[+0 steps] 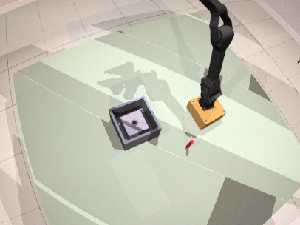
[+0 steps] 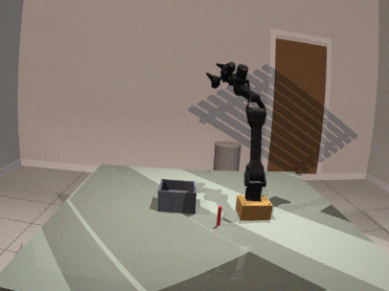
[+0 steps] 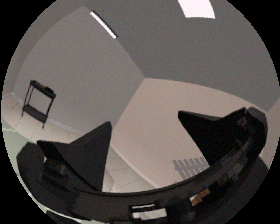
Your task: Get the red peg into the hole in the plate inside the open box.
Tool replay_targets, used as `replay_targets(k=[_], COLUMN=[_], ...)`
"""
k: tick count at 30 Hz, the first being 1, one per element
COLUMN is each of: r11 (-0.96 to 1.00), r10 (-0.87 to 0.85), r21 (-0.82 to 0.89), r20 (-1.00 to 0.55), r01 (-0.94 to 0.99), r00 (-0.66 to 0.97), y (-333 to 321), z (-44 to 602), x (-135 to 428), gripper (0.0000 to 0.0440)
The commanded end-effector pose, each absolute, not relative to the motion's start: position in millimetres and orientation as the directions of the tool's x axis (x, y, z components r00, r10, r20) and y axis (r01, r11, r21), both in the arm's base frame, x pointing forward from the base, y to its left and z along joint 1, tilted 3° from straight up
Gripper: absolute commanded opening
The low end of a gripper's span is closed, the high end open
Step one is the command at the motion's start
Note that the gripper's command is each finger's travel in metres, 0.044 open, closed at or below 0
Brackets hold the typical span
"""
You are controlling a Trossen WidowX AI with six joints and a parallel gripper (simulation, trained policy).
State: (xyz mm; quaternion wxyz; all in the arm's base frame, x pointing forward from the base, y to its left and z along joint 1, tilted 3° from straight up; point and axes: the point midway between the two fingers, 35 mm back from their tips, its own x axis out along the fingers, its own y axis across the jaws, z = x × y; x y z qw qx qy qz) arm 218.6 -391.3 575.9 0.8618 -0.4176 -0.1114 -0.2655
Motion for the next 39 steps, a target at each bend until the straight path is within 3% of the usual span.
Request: replay_targets(k=[1,20,39], r11=[0.62,0.936,0.904], r10=[-0.373,-0.32,-0.146], r21=[-0.58,-0.12,0.351], r20=[0.374,0.098,-0.287], r01=[0.528,0.331,0.246], r00=[0.849,0.942,0.947], y=[-384.3,-301.7,-166.7], z=[560.4,478.7,375.9], x=[245.1,357.1,407.2], gripper=[0.044,0.044,0.044])
